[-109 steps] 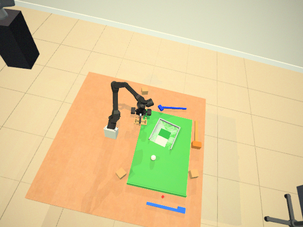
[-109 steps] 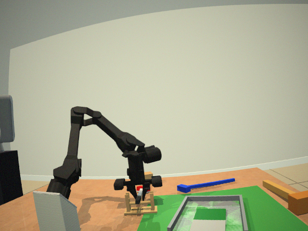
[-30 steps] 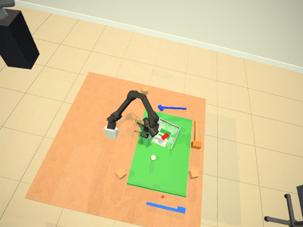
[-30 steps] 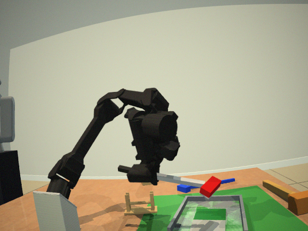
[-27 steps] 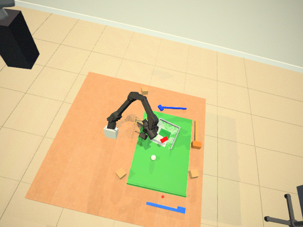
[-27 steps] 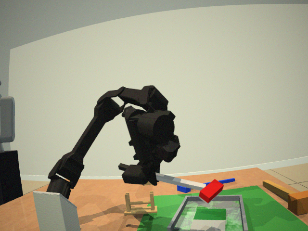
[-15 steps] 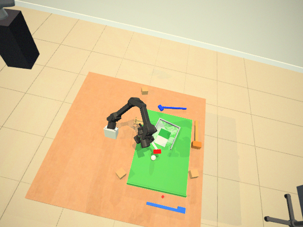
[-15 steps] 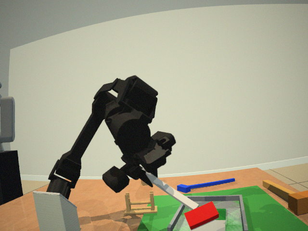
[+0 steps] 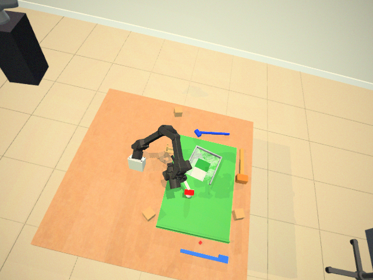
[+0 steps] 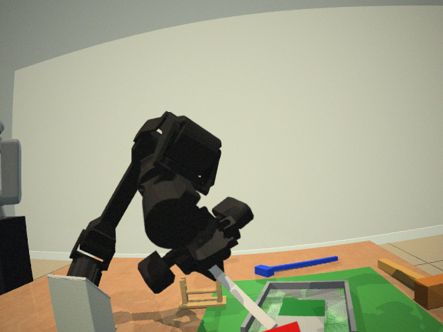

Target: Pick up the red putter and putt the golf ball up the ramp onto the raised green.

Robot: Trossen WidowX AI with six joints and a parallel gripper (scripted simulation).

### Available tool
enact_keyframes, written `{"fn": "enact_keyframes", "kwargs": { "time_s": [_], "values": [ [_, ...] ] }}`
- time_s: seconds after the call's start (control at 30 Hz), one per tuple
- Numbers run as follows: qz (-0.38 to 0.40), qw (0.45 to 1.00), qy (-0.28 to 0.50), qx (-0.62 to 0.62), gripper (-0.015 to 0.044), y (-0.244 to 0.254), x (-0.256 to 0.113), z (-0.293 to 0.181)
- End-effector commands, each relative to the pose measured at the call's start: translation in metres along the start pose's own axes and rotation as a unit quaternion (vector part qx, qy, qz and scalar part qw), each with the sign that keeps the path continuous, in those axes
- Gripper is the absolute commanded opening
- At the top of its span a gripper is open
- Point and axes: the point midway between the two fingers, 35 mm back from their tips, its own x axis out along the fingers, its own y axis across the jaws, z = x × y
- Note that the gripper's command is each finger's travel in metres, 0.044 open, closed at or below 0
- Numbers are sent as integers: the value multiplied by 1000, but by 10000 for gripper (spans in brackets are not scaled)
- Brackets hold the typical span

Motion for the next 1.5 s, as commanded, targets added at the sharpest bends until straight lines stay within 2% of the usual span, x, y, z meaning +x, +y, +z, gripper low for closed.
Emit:
{"fn": "enact_keyframes", "kwargs": {
  "time_s": [0.0, 1.03, 1.47],
  "values": [
    [9, 1000, 6, 18, 0, -10, 2, 11],
    [15, 998, 24, 51, 0, -51, 18, 42],
    [11, 998, 29, 58, 0, -53, 21, 40]
  ]
}}
